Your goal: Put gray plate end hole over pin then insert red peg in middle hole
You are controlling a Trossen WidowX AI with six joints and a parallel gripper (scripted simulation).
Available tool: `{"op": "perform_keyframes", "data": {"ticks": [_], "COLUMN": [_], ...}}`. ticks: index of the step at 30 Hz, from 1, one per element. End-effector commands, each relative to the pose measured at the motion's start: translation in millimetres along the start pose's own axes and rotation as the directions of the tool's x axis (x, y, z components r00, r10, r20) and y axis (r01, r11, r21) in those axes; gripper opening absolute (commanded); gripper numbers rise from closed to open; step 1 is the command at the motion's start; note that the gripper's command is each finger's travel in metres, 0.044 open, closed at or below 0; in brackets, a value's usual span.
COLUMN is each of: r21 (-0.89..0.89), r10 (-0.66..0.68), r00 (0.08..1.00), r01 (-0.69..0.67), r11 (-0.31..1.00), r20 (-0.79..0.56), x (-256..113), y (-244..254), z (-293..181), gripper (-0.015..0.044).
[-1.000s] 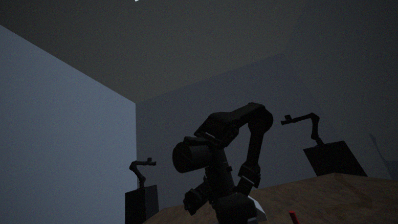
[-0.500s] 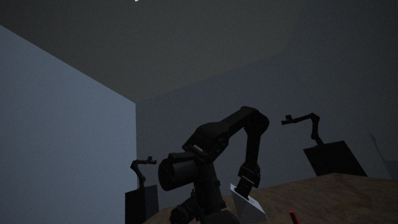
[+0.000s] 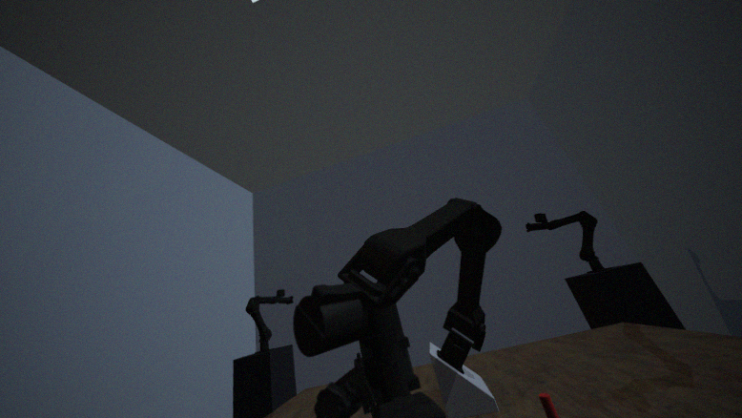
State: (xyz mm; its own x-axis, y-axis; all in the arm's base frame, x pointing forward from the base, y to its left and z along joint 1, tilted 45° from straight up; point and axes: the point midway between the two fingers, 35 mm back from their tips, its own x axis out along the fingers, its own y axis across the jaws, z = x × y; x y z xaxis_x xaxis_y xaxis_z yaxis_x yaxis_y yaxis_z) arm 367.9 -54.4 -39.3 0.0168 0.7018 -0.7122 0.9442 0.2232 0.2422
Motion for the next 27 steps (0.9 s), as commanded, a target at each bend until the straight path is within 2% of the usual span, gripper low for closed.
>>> {"op": "perform_keyframes", "data": {"ticks": [1, 27], "r21": [-0.008, -0.008], "r10": [0.0, 0.001], "r00": [1.0, 1.0], "r01": [0.0, -0.001], "r11": [1.0, 1.0], "r20": [0.007, 0.006], "x": [-1.0, 20.9], "y": [1.0, 2.2], "z": [1.5, 3.4], "gripper": [0.0, 0.0]}}
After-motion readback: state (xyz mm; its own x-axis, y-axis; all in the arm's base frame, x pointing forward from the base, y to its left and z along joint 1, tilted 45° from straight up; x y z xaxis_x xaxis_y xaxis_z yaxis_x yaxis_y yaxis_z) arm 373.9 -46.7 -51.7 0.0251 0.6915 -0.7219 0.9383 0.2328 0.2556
